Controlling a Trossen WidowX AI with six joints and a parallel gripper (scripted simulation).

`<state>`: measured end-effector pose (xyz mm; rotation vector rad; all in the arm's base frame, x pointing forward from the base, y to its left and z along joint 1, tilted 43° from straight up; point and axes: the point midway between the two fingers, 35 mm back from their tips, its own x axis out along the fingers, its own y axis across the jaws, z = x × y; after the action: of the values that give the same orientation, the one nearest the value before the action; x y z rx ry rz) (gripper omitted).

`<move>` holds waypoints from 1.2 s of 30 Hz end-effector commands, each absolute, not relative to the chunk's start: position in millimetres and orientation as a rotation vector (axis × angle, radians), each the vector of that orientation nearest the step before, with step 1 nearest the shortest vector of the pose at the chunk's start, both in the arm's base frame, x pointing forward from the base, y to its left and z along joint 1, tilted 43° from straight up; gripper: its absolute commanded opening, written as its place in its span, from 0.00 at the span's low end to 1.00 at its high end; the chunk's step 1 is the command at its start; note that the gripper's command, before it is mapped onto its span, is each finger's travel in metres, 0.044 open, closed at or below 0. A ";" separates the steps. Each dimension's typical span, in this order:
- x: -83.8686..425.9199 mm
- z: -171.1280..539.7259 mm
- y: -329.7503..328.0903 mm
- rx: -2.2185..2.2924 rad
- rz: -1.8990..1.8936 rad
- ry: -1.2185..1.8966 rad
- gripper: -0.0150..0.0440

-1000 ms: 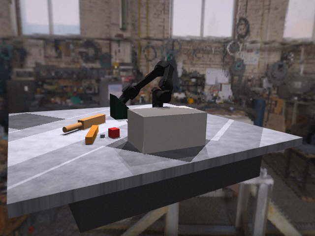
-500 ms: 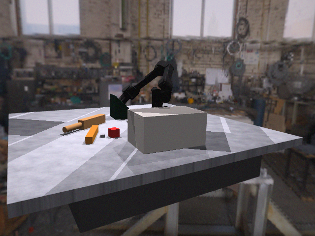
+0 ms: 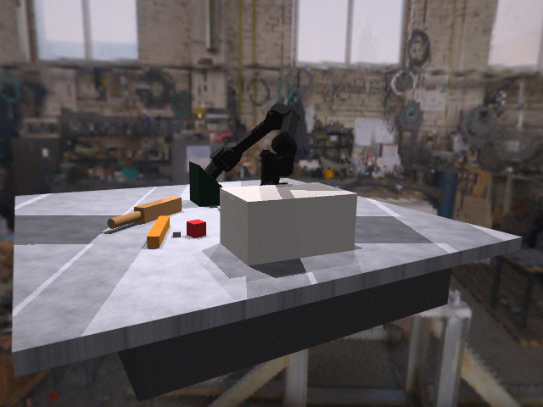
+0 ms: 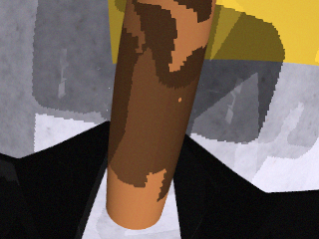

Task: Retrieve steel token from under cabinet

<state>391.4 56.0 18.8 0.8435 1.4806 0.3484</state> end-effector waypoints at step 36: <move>350.9 24.1 69.6 0.851 0.343 1.492 0.25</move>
<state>357.0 67.4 24.1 0.8458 1.4844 0.3476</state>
